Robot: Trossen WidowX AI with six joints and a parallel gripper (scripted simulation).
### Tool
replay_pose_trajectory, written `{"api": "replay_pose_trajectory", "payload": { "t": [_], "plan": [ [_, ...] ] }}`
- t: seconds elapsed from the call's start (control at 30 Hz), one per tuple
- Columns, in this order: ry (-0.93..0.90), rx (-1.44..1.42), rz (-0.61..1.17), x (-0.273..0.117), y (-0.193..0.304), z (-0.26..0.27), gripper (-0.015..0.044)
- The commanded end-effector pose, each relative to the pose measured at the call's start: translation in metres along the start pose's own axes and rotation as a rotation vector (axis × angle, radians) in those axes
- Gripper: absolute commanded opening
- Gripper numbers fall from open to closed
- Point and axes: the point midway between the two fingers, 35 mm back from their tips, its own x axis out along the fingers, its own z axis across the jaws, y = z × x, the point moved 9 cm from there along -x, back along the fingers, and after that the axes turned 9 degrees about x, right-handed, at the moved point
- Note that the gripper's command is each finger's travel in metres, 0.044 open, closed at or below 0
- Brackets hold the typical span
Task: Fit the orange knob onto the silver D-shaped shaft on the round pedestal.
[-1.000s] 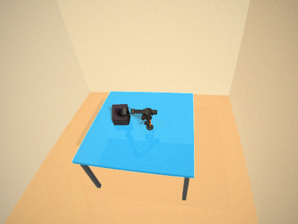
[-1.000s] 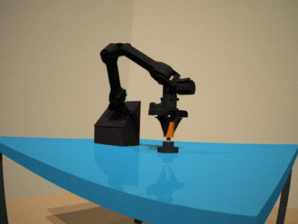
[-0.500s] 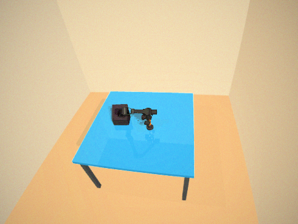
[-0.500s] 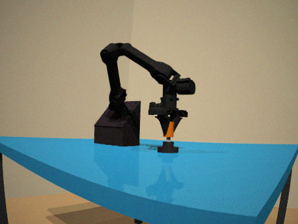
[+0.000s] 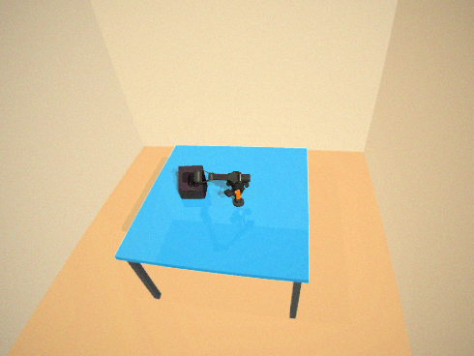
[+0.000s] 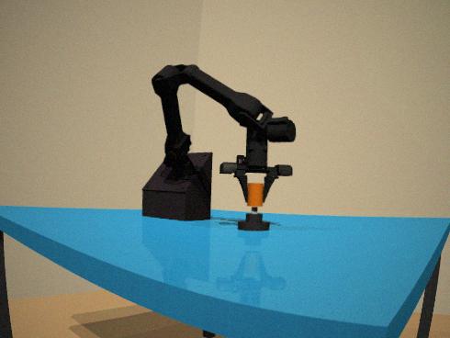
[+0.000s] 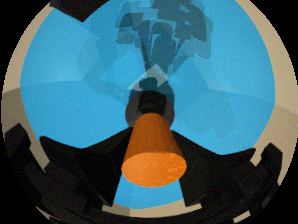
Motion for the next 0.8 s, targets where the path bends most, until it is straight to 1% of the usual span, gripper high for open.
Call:
{"api": "replay_pose_trajectory", "payload": {
  "t": [0.0,0.43,0.5,0.77],
  "plan": [
    [0.005,0.265,0.004,-0.0001,0.0012,-0.0015,0.0],
    [0.006,1.095,0.002,-0.0005,-0.0022,-0.0012,0.0],
    [0.006,1.137,0.002,-0.0008,-0.0034,-0.0005,0.0],
    [0.006,1.137,0.002,-0.0011,-0.0027,0.0,0.0]
  ]
}}
